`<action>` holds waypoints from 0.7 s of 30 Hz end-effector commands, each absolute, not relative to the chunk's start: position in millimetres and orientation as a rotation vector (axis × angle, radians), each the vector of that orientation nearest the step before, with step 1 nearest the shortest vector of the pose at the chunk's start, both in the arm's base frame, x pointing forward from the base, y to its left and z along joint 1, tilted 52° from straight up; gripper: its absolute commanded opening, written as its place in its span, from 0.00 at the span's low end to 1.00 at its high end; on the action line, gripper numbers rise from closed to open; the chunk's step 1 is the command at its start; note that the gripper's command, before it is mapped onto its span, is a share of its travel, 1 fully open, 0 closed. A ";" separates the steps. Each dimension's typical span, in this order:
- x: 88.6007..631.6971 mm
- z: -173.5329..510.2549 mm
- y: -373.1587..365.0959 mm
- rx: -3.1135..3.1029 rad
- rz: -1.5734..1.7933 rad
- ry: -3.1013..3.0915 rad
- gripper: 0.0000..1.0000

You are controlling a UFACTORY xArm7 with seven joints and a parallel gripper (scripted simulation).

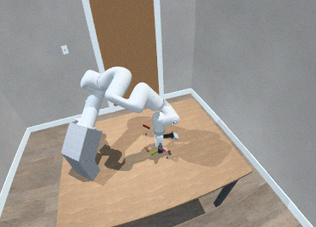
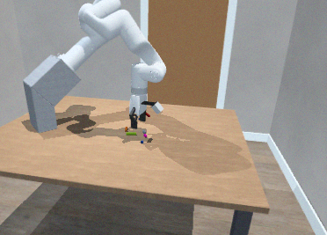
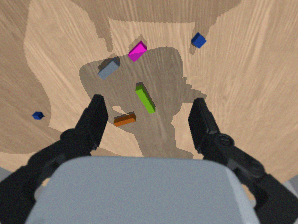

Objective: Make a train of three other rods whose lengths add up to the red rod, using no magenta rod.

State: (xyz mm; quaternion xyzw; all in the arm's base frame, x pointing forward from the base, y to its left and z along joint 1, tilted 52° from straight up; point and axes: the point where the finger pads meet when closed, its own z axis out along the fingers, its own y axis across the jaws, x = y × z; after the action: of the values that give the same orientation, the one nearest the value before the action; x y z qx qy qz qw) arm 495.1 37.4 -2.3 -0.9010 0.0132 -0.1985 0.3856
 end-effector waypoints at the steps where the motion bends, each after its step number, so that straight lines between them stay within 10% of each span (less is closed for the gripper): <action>1: 500.9 1.0 31.8 -2.303 -0.609 -0.129 1.00; 21: 502.7 2.0 30.2 -2.307 -0.642 -0.179 1.00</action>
State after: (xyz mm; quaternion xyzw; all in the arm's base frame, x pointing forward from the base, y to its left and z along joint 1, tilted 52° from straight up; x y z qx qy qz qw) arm 502.0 31.8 1.2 -0.8955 -0.0704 -0.2482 0.3627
